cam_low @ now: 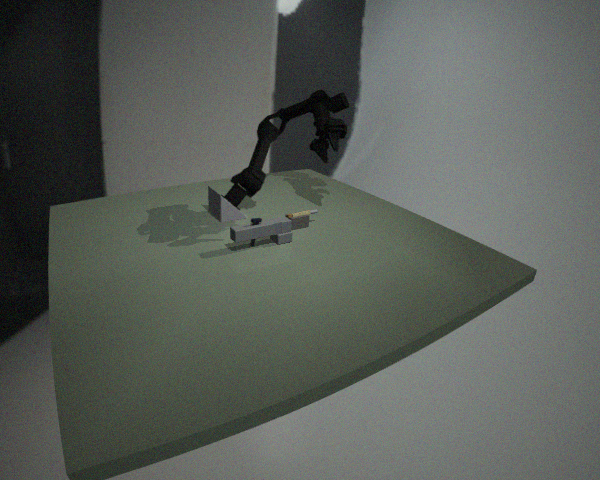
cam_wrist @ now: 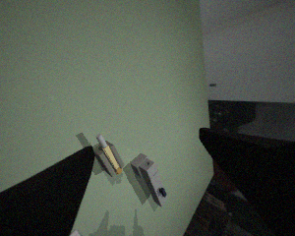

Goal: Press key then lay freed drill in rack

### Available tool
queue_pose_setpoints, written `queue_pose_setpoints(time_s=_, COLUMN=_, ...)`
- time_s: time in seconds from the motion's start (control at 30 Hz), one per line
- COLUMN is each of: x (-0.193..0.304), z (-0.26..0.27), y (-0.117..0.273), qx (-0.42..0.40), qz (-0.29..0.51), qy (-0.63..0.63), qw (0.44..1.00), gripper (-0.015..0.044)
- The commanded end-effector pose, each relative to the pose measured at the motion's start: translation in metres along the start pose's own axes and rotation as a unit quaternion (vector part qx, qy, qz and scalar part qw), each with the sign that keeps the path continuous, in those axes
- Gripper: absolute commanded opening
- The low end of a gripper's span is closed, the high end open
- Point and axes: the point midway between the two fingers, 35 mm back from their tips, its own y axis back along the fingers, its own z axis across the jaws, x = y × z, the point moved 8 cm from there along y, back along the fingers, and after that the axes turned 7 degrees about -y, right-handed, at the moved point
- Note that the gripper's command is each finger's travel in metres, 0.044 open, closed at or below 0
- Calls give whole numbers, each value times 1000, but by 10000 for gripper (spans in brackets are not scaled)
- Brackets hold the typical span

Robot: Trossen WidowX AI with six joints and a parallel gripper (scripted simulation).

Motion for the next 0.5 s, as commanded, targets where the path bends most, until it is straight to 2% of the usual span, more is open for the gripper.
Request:
queue_pose_setpoints(time_s=0.0, x=-6, z=25, y=54, qx=95, qz=-49, qy=-53, qw=993, gripper=440)
queue_pose_setpoints(time_s=0.23, x=2, z=80, y=138, qx=217, qz=-170, qy=-148, qw=950, gripper=440)
queue_pose_setpoints(time_s=0.47, x=37, z=152, y=212, qx=291, qz=-334, qy=-240, qw=864, gripper=440)
